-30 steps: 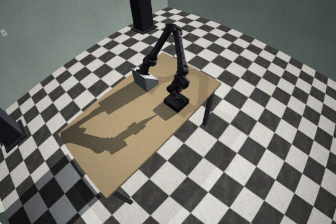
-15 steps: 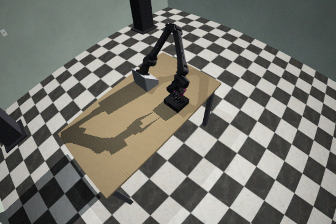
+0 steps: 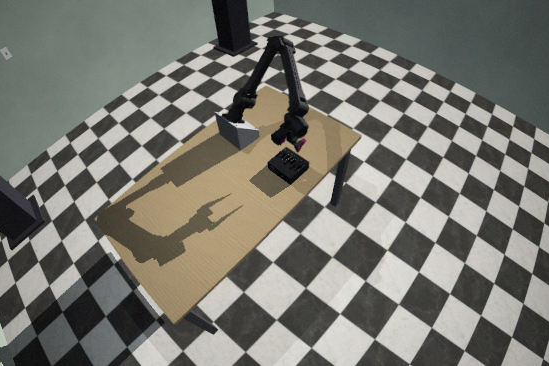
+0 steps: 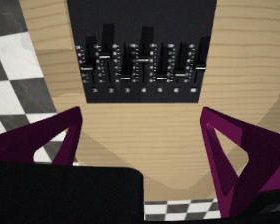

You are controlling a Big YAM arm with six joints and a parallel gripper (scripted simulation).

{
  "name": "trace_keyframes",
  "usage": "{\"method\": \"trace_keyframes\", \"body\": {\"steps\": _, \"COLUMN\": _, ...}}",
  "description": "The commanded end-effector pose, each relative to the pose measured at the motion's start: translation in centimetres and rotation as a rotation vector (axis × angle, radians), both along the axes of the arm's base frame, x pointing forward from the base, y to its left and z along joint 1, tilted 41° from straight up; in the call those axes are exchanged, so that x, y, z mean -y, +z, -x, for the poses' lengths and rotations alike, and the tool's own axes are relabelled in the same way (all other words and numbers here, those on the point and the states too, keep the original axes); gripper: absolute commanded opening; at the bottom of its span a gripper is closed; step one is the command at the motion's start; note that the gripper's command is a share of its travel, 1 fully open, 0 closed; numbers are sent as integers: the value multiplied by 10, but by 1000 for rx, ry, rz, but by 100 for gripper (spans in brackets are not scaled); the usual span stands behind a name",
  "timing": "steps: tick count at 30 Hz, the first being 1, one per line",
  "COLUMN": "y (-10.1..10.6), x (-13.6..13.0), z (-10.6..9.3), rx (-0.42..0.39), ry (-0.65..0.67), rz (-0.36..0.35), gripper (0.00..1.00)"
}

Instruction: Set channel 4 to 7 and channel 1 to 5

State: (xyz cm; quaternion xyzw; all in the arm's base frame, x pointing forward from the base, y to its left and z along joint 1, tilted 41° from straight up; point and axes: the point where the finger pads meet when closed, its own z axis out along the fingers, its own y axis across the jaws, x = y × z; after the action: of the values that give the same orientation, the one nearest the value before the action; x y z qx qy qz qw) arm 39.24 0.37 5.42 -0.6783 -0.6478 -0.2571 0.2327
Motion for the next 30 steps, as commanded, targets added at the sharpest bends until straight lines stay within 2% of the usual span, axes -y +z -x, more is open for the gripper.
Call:
{"method": "trace_keyframes", "body": {"steps": 1, "y": 27, "x": 23, "z": -18, "rx": 58, "ry": 2, "rz": 19, "gripper": 100}}
{"method": "trace_keyframes", "body": {"steps": 8, "y": 50, "x": 41, "z": -16, "rx": 65, "ry": 2, "rz": 23, "gripper": 100}}
{"method": "trace_keyframes", "body": {"steps": 30, "y": 47, "x": 35, "z": -15, "rx": 49, "ry": 16, "rz": 17, "gripper": 100}}
